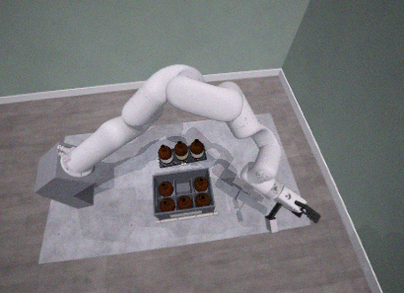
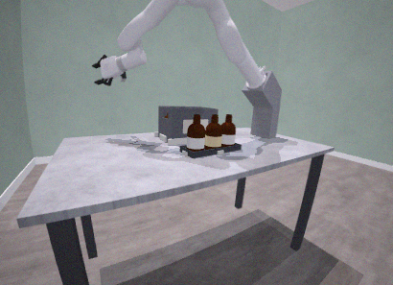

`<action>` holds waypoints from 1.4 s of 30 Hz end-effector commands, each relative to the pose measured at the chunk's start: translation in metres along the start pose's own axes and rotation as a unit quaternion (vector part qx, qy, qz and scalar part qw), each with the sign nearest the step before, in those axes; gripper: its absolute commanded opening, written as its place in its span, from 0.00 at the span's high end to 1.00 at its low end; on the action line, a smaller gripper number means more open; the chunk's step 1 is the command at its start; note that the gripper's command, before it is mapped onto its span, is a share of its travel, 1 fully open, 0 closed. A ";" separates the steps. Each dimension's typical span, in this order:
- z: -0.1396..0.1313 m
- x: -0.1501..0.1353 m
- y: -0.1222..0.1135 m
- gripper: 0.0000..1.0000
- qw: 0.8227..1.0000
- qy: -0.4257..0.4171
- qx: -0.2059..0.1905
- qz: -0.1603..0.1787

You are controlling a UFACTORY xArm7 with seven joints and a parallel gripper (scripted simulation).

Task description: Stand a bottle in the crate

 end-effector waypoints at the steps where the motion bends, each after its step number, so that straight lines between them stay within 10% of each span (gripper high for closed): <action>1: 0.000 -0.003 0.000 0.00 1.000 0.000 0.000 0.002; 19: 0.001 -0.002 0.000 0.00 1.000 0.001 0.001 0.001; 25: 0.045 0.009 -0.034 0.00 0.995 0.043 0.062 -0.059; 42: 0.060 0.013 -0.047 0.00 0.991 0.062 0.084 -0.079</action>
Point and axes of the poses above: the point where the finger pads meet when closed, its own y axis out along the fingers, its own x axis across the jaws, z = x × y, the point moved 7 cm from there along -y, back along the fingers, and after that the axes turned 14 degrees about -y, right-handed, at the moved point
